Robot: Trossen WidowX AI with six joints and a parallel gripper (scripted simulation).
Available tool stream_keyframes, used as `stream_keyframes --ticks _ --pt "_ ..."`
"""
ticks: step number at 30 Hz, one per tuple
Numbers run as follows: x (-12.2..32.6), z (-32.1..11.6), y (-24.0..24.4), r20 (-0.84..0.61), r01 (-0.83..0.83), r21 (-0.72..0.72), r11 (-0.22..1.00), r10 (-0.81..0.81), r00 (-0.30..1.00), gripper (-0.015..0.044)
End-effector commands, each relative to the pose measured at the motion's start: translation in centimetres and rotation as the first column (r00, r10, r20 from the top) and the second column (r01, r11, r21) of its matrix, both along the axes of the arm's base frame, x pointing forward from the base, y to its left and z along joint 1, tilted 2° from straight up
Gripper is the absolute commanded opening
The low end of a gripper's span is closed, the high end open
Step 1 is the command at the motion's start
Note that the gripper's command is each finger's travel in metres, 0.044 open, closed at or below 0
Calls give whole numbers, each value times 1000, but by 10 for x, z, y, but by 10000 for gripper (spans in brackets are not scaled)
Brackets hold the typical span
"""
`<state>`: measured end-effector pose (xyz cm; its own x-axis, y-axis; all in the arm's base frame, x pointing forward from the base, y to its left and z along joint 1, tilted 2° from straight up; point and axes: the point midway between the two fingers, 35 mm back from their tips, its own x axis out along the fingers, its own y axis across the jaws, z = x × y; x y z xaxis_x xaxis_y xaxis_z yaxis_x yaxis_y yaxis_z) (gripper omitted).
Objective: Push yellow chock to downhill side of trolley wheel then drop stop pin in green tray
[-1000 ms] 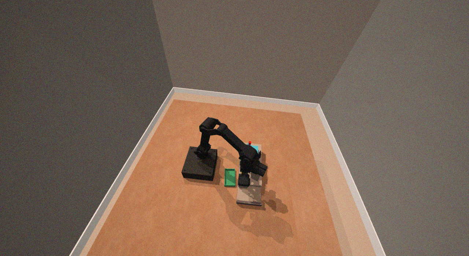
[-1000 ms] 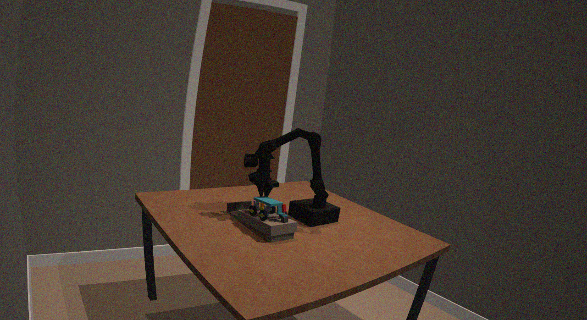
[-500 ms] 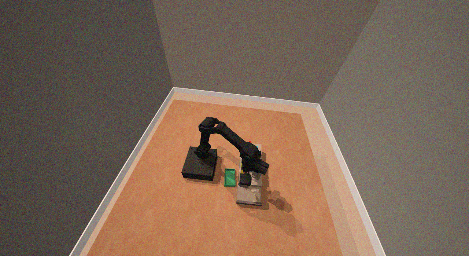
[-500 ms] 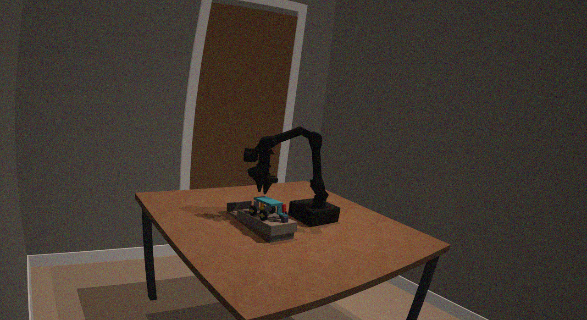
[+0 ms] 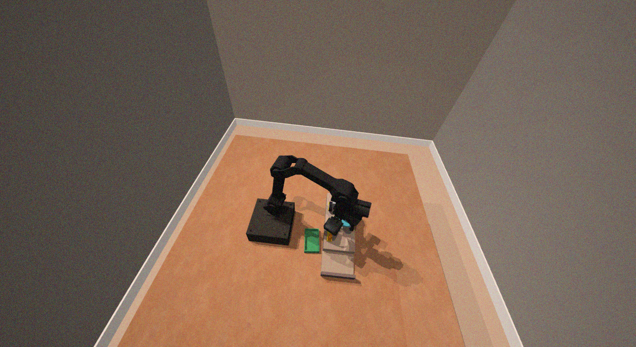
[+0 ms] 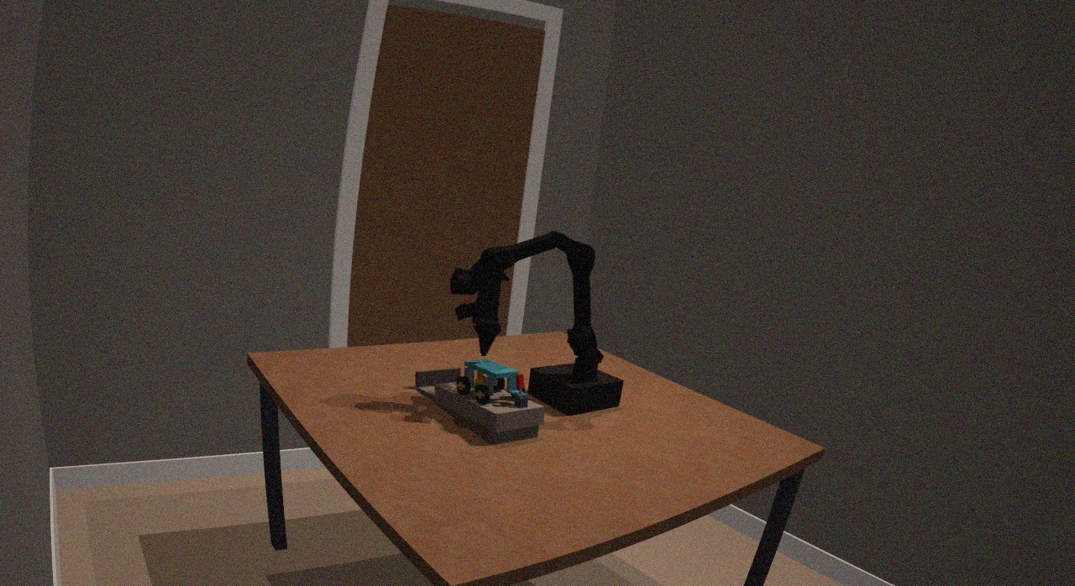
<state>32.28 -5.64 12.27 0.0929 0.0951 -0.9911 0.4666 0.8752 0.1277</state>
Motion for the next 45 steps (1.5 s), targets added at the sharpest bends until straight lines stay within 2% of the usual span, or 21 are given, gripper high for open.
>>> stream_keyframes --ticks 1,13,25,28,45 --pt "4 4 19 -17 130 38 991 -129 991 190" --pt "5 12 80 -142 529 105 842 -514 846 190" --pt "-4 21 139 -300 834 63 548 -787 539 190" --pt "-6 22 147 -318 862 49 505 -810 492 190" --pt "-5 7 151 -318 862 49 504 -810 492 190"
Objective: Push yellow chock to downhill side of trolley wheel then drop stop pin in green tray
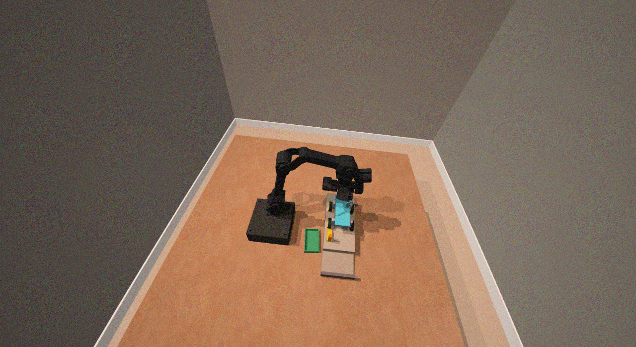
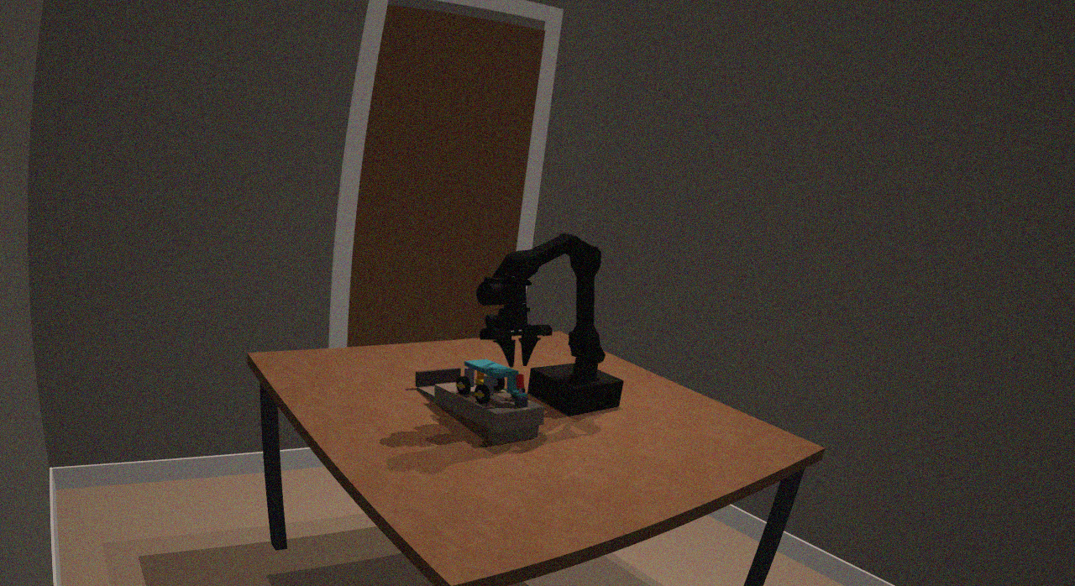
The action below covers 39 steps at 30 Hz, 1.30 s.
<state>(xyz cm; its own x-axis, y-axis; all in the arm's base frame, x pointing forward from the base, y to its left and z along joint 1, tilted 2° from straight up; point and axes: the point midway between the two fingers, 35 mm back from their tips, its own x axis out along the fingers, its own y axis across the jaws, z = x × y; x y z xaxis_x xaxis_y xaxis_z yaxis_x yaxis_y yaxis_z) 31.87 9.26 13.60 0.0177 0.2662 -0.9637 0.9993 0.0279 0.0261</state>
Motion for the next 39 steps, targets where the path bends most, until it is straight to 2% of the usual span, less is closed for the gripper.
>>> stream_keyframes --ticks 1,39 --pt "-1 -8 2 -10 3 2 1000 -3 1000 190" --pt "0 -52 15 -10 3 3 1000 -2 1000 190"
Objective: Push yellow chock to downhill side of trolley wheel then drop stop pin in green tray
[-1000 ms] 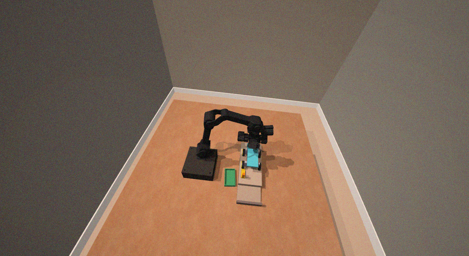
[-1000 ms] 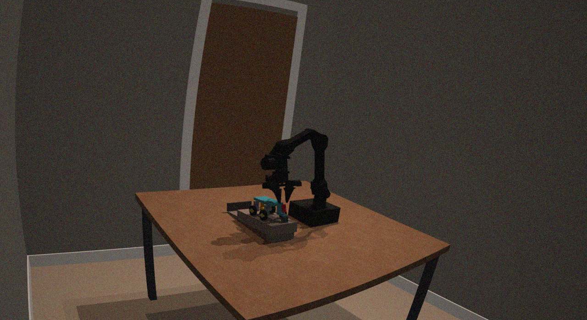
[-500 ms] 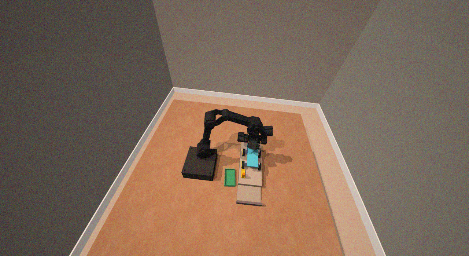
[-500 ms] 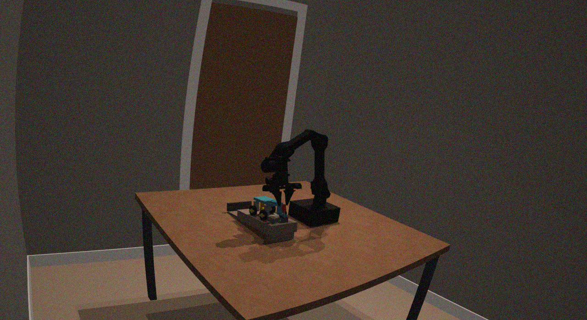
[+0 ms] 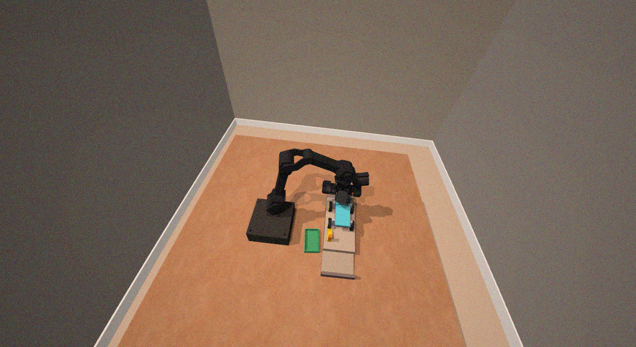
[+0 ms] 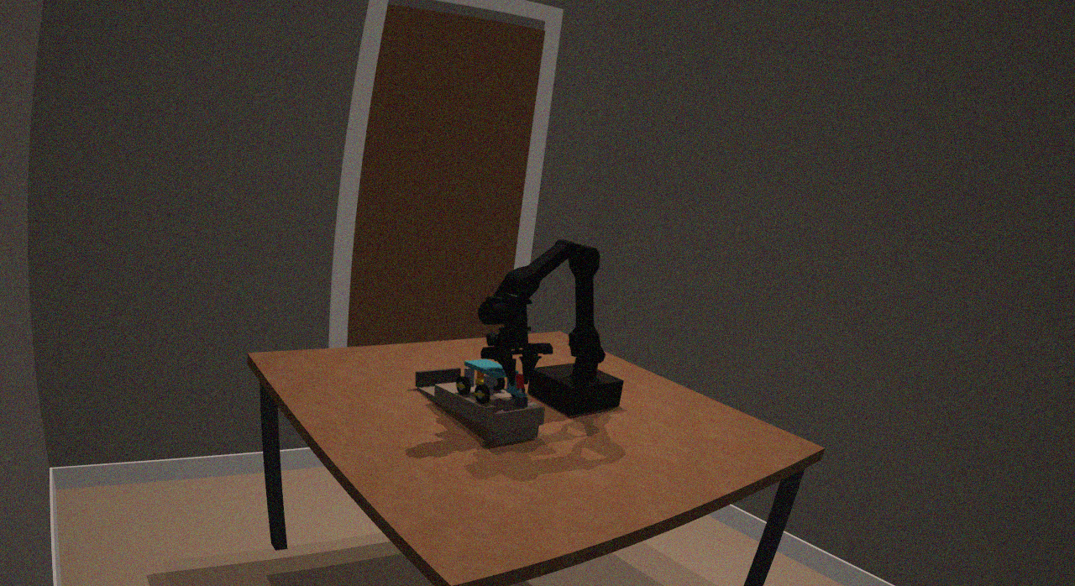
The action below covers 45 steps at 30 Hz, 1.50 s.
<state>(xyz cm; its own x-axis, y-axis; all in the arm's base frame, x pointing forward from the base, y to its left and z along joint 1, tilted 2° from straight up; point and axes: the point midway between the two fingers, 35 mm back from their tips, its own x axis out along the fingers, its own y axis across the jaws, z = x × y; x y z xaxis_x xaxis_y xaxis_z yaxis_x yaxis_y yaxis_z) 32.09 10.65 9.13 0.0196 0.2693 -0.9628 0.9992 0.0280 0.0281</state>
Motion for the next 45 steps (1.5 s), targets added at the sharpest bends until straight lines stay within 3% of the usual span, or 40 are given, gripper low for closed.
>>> stream_keyframes --ticks 1,8,12,22,45 --pt "-3 -8 1 -12 3 0 1000 -3 1000 190" --pt "-4 -14 2 -12 3 0 1000 -3 1000 190" --pt "-2 -11 2 -5 0 -1 1000 0 1000 85" --pt "-2 -10 2 -5 0 0 1000 0 1000 0" --pt "-5 5 -1 -12 3 0 1000 -3 1000 0"
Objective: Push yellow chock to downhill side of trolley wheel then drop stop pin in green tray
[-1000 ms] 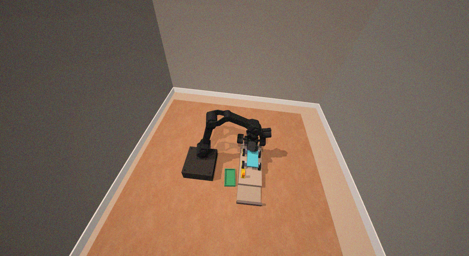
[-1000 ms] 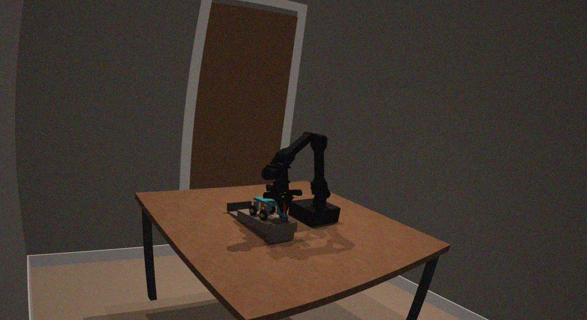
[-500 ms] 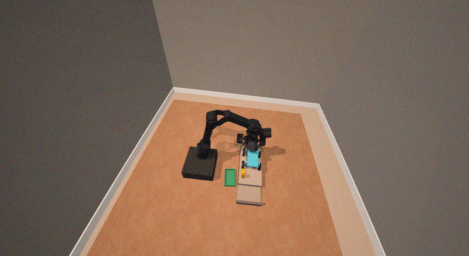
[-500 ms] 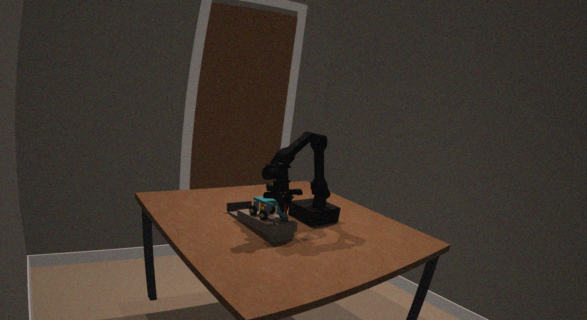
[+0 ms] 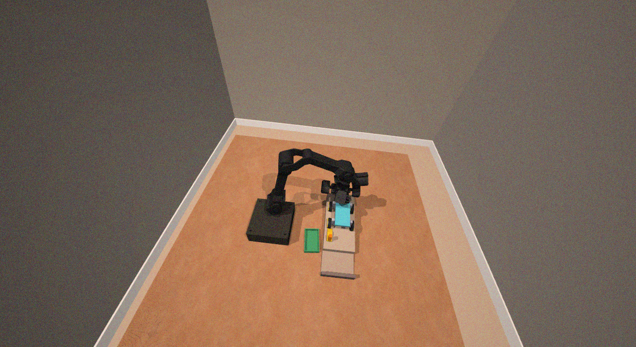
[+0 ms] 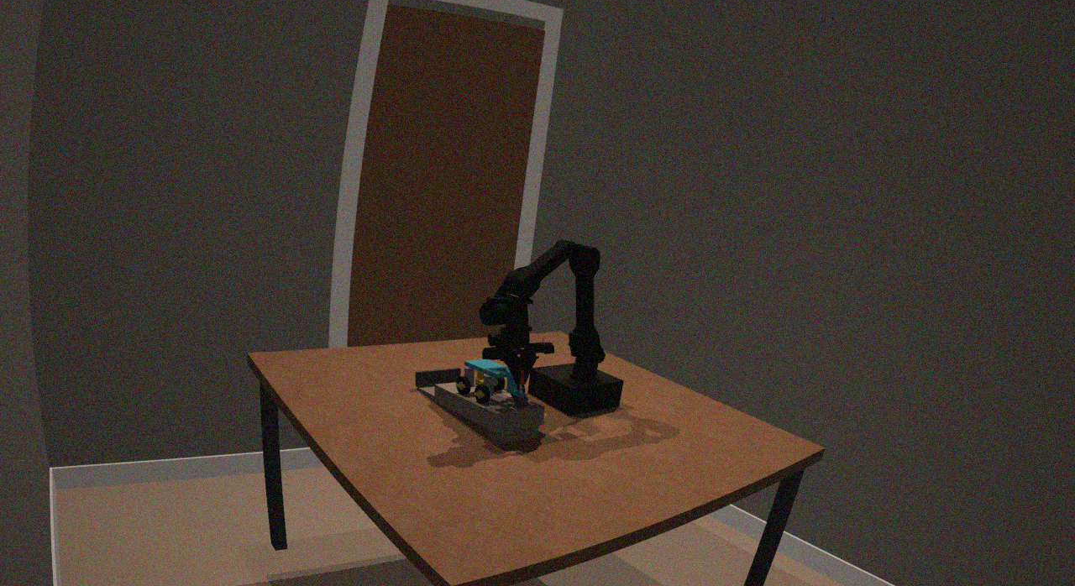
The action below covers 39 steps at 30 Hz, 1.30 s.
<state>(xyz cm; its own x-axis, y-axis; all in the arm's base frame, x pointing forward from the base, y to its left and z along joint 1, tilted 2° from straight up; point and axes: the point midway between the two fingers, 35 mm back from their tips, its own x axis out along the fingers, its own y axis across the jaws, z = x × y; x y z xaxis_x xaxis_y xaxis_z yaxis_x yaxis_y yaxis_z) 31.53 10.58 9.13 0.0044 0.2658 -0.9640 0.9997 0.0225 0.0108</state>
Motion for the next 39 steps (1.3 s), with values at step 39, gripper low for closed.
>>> stream_keyframes --ticks 39 --pt "0 28 -3 5 -3 3 1000 3 1000 0"
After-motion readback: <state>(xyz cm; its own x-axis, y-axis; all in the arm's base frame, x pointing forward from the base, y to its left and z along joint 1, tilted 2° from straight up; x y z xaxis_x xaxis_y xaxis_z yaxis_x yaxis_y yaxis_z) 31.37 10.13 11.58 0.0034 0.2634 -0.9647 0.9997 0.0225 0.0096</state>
